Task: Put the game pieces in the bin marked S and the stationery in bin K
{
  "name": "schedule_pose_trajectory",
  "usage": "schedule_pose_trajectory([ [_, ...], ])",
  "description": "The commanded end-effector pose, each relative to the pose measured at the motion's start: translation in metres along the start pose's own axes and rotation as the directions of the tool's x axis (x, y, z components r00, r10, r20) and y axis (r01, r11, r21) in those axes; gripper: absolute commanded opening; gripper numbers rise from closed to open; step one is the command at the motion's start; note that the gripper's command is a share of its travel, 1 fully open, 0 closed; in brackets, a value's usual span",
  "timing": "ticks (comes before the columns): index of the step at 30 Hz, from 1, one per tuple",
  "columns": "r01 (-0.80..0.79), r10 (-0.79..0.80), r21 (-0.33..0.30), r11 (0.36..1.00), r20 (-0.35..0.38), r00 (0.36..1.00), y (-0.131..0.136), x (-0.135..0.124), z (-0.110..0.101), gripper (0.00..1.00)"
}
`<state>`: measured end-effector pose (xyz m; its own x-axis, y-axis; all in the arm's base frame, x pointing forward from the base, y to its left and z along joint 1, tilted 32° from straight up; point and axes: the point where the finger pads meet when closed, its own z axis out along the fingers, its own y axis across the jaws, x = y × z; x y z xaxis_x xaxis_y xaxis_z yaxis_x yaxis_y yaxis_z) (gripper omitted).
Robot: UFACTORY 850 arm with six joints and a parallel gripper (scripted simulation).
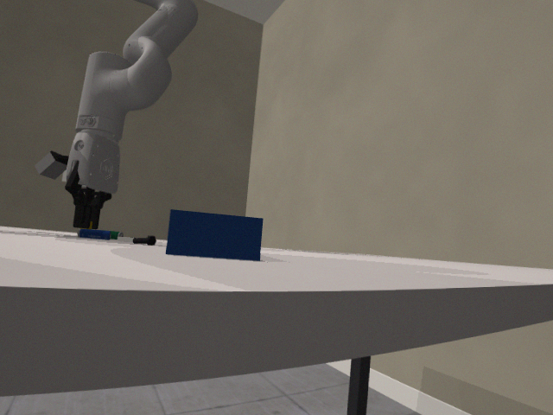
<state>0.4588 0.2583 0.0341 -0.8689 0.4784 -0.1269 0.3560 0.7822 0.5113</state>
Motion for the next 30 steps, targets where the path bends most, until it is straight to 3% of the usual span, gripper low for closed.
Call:
schedule_pose_trajectory([
  [1, 0.0, 0.0, -0.001, 1.0, 0.0, 1.0, 0.0, 0.0, -0.014, 0.0],
  [12, 0.0, 0.0, -0.001, 1.0, 0.0, 1.0, 0.0, 0.0, -0.047, 0.0],
  [30, 0.0, 0.0, -0.001, 1.0, 0.0, 1.0, -0.002, -0.006, -0.047, 0.0],
])
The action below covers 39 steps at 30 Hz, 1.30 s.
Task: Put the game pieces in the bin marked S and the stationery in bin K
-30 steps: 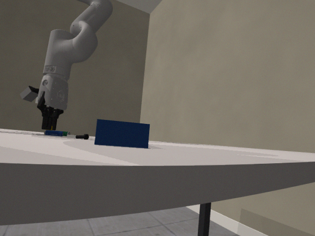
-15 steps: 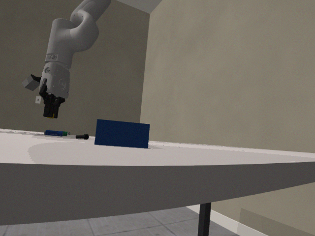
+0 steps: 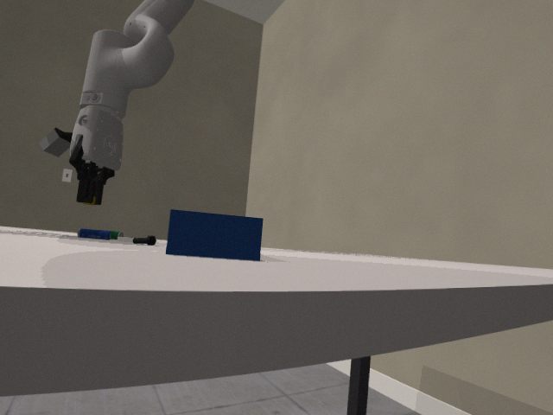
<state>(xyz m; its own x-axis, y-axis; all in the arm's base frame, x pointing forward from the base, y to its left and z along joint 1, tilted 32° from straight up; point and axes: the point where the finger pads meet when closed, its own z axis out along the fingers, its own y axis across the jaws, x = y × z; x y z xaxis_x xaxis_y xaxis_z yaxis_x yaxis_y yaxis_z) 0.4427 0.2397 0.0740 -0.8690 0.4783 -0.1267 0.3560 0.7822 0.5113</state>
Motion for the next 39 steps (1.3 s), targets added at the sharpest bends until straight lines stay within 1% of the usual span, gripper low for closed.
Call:
schedule_pose_trajectory([
  [1, 0.0, 0.0, -0.001, 1.0, 0.001, 1.0, -0.005, -0.011, 0.0, 0.0],
  [4, 0.0, 0.0, -0.001, 1.0, 0.001, 1.0, -0.014, -0.027, 0.0, 0.0],
  [6, 0.0, 0.0, -0.001, 1.0, 0.001, 1.0, -0.014, -0.027, 0.0, 0.0],
  [21, 0.0, 0.0, -0.001, 1.0, 0.001, 1.0, -0.055, -0.107, 0.0, 0.0],
  [23, 0.0, 0.0, -0.001, 1.0, 0.001, 1.0, -0.055, -0.107, 0.0, 0.0],
  [38, 0.0, 0.0, -0.001, 1.0, 0.001, 1.0, -0.096, -0.187, 0.0, 0.0],
  [39, 0.0, 0.0, -0.001, 1.0, 0.001, 1.0, -0.096, -0.187, 0.0, 0.0],
])
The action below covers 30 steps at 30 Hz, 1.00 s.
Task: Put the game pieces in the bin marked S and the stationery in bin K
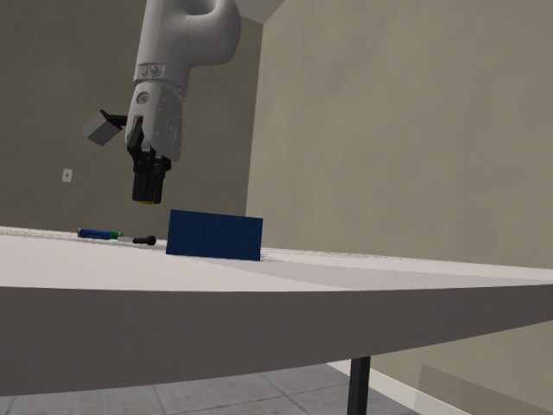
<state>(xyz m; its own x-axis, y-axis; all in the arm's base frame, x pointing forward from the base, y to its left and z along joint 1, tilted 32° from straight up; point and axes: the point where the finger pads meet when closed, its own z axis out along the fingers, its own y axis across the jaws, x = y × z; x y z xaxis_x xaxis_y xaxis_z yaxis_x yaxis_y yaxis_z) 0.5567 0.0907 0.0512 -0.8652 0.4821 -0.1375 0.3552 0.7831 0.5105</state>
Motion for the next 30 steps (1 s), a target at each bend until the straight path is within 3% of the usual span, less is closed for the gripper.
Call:
schedule_pose_trajectory([
  [1, -0.001, 0.001, -0.001, 1.0, -0.011, 1.0, -0.008, -0.02, 0.001, 0.0],
  [8, -0.001, 0.001, -0.001, 1.0, -0.011, 1.0, -0.021, -0.044, 0.002, 0.0],
  [11, 0.148, -0.148, -0.003, 0.989, -0.01, 0.989, -0.029, -0.06, 0.002, 0.0],
  [18, 0.273, -0.273, -0.003, 0.962, -0.007, 0.962, -0.043, -0.087, 0.002, 0.0],
  [19, 0.351, -0.351, -0.005, 0.936, -0.009, 0.936, -0.046, -0.092, 0.002, 0.0],
  [24, 0.358, -0.358, -0.005, 0.934, -0.009, 0.934, -0.059, -0.118, 0.002, 0.0],
  [30, 0.358, -0.358, -0.005, 0.934, -0.009, 0.934, -0.061, -0.123, 0.002, 0.0],
])
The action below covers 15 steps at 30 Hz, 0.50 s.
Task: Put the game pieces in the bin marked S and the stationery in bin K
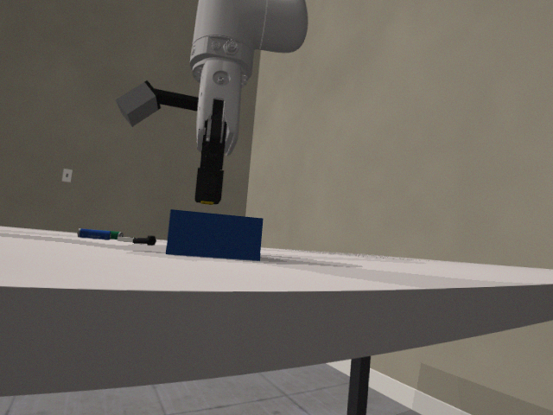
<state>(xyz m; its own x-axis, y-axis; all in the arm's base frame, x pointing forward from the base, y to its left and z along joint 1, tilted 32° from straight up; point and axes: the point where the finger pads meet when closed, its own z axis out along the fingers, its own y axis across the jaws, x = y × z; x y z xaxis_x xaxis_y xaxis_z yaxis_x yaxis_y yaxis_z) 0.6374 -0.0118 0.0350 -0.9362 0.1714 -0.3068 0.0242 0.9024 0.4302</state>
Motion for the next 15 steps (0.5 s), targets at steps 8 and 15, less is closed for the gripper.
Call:
schedule_pose_trajectory([
  [8, 0.003, -0.003, -0.003, 1.0, -0.006, 1.0, -0.0009, -0.003, 0.0002, 0.0],
  [15, 0.003, -0.003, -0.003, 1.0, -0.006, 1.0, 0.001, -0.001, 0.0042, 0.0],
])
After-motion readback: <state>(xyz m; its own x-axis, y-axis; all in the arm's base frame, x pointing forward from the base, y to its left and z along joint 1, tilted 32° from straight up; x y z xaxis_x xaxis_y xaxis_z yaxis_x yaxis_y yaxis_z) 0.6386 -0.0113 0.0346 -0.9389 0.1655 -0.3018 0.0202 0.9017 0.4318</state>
